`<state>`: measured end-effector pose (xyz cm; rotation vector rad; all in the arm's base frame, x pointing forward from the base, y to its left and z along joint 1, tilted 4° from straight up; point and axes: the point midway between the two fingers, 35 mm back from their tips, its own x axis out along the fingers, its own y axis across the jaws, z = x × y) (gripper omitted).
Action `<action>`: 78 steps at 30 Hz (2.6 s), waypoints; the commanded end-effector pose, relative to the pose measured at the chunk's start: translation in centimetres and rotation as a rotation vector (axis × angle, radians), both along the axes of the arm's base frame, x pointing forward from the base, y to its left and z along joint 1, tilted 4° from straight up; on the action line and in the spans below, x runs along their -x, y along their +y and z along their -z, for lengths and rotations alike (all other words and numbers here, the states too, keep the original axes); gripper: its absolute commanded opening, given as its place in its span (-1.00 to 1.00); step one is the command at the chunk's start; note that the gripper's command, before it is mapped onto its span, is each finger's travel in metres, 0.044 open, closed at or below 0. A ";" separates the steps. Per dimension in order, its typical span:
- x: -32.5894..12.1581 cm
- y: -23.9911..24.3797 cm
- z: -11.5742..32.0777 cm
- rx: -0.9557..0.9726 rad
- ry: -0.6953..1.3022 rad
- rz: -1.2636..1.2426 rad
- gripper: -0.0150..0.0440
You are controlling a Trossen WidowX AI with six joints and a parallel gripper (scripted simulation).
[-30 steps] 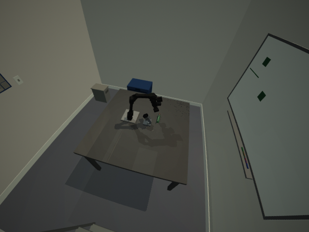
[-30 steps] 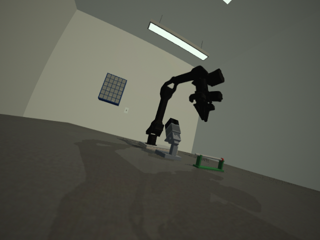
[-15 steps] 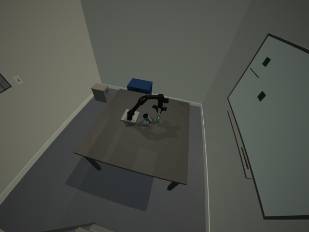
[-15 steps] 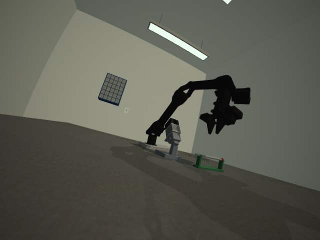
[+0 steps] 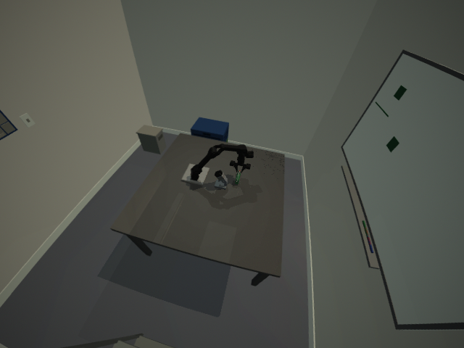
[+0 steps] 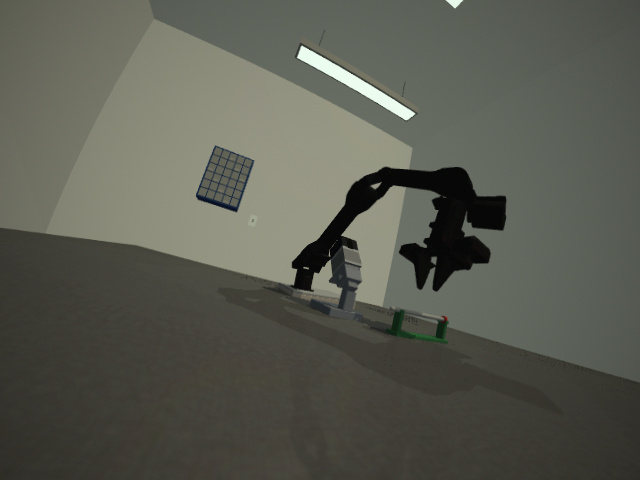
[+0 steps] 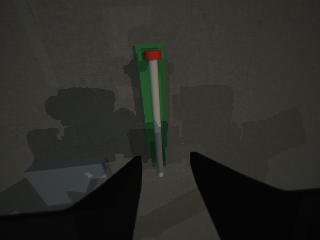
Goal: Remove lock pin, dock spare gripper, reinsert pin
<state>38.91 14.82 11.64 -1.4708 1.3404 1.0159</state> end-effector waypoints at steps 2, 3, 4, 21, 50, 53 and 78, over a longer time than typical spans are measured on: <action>0.1 -0.4 2.8 0.023 0.031 -0.009 0.12; 0.1 -0.4 2.8 0.023 0.031 -0.009 0.12; 0.1 -0.4 2.9 0.023 0.031 -0.009 0.12; -0.2 -0.5 5.5 0.024 0.031 -0.009 0.12; -0.2 -0.7 8.3 0.024 0.031 -0.009 -0.33; -0.2 -0.7 8.3 0.024 0.031 -0.009 -0.46; -0.2 -0.5 4.3 0.024 0.031 -0.009 -0.49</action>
